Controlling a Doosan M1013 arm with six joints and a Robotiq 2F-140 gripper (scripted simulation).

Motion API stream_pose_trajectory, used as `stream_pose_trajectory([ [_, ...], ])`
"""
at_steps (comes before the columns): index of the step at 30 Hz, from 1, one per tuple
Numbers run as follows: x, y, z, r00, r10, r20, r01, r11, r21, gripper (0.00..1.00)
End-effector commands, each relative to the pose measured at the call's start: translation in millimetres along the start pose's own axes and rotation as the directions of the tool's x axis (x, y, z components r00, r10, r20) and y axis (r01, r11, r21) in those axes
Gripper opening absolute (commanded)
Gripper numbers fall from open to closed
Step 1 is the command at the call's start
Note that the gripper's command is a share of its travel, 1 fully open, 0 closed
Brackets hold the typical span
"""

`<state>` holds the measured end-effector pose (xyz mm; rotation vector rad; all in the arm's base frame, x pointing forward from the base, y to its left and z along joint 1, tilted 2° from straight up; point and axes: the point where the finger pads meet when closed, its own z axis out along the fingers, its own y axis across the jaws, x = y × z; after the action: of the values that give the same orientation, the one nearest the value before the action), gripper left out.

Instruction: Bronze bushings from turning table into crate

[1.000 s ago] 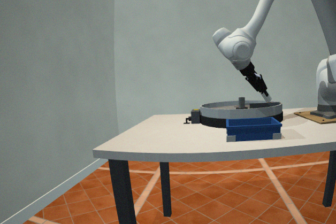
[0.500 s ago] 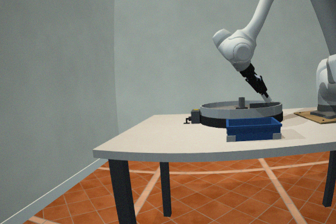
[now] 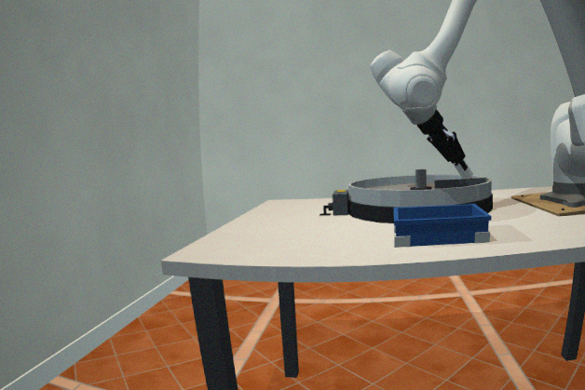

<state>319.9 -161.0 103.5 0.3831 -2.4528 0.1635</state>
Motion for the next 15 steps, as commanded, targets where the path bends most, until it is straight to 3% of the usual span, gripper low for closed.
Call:
stream_pose_trajectory([
  [1, 0.0, 0.0, 0.0, 1.000, 0.000, 0.000, 0.000, 1.000, 0.000, 0.06],
  [9, 0.0, 0.0, 0.0, 1.000, 0.000, 0.000, 0.000, 1.000, 0.000, 0.06],
  [10, 0.0, 0.0, 0.0, 1.000, 0.000, 0.000, 0.000, 1.000, 0.000, 0.00],
  [15, 0.0, 0.0, 0.0, 1.000, 0.000, 0.000, 0.000, 1.000, 0.000, 0.00],
])
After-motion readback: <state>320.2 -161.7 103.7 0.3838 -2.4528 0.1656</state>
